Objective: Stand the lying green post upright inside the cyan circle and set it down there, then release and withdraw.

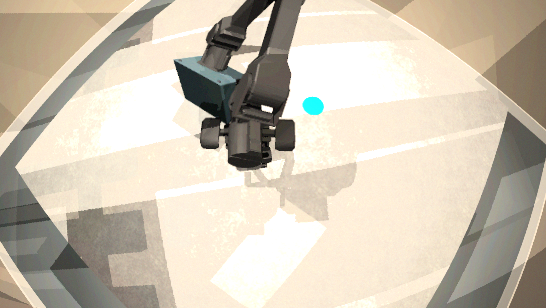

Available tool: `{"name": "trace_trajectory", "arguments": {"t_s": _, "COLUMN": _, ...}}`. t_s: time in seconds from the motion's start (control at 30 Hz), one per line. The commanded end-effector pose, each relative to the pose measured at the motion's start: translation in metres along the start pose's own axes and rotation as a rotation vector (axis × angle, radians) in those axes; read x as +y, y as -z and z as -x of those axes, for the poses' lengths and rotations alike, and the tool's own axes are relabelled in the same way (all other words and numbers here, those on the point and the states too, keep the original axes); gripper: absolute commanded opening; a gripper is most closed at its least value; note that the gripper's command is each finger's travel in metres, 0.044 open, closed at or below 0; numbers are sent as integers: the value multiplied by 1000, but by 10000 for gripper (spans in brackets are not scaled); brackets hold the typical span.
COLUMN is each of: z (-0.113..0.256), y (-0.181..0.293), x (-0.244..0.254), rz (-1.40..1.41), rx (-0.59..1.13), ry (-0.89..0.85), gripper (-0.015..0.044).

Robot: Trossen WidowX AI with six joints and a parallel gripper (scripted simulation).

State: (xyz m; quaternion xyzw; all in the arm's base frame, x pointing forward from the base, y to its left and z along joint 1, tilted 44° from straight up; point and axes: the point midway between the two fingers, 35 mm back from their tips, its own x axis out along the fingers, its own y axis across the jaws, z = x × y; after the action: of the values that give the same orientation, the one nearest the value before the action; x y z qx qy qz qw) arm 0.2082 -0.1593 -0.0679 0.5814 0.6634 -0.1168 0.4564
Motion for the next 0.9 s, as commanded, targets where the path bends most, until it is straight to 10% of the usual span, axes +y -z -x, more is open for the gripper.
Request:
{"name": "trace_trajectory", "arguments": {"t_s": 0.0, "z": 3, "y": 7, "x": 12, "rz": 25, "rx": -2, "ry": -1, "gripper": 23}}
{"name": "trace_trajectory", "arguments": {"t_s": 0.87, "z": 16, "y": 56, "x": 81, "rz": 197, "rx": -19, "ry": 6, "gripper": 23}}
